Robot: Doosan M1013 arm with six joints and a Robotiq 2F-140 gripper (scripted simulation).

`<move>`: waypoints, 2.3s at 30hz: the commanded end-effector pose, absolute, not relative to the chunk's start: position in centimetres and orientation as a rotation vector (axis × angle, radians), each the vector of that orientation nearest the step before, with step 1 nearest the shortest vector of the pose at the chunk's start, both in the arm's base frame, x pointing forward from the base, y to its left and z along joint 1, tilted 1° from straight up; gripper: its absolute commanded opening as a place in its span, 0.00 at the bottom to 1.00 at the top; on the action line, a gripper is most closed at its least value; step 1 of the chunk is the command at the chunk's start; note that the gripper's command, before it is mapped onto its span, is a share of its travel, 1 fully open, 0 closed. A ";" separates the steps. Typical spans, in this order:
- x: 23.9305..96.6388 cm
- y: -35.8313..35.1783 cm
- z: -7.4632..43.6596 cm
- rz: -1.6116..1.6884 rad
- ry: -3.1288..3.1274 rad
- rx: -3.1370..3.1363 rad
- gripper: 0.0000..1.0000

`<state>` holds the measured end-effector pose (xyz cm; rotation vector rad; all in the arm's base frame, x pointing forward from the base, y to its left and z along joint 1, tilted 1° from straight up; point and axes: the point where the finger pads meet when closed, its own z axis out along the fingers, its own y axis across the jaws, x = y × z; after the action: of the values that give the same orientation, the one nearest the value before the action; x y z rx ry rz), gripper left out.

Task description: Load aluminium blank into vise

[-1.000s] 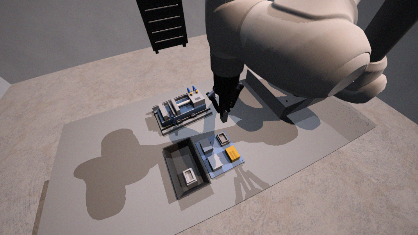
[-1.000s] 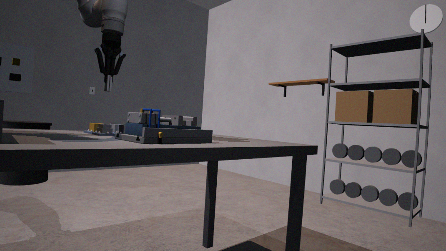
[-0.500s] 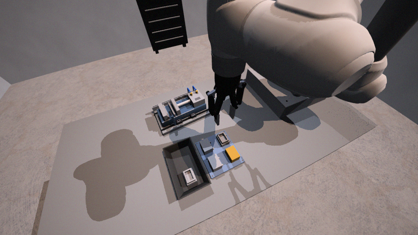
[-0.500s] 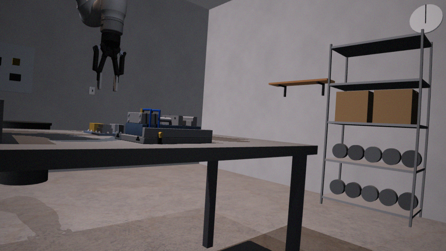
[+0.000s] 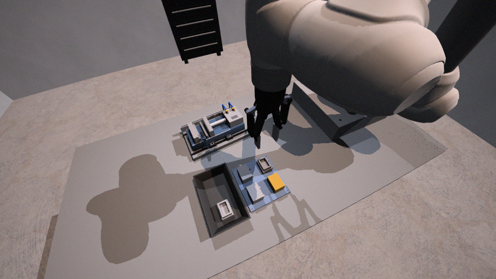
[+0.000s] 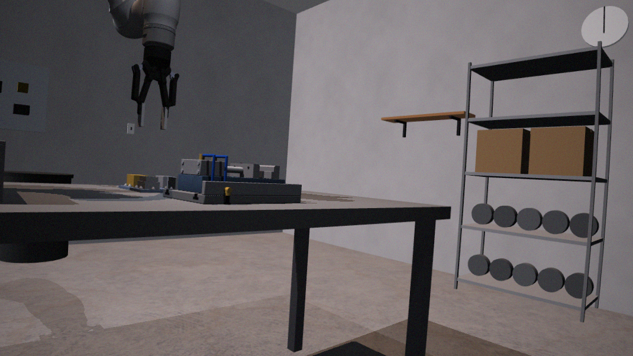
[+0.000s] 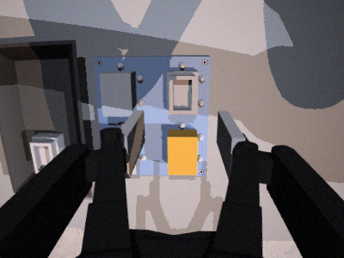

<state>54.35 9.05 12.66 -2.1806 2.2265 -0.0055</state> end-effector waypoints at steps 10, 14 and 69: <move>54.3 9.0 12.6 -0.005 2.226 -2.180 0.40; 54.4 9.1 12.2 -0.005 2.226 -2.180 0.40; 54.6 9.3 -0.8 -0.005 2.226 -2.180 0.40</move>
<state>54.62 9.25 -0.80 -2.1805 2.2264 -0.0057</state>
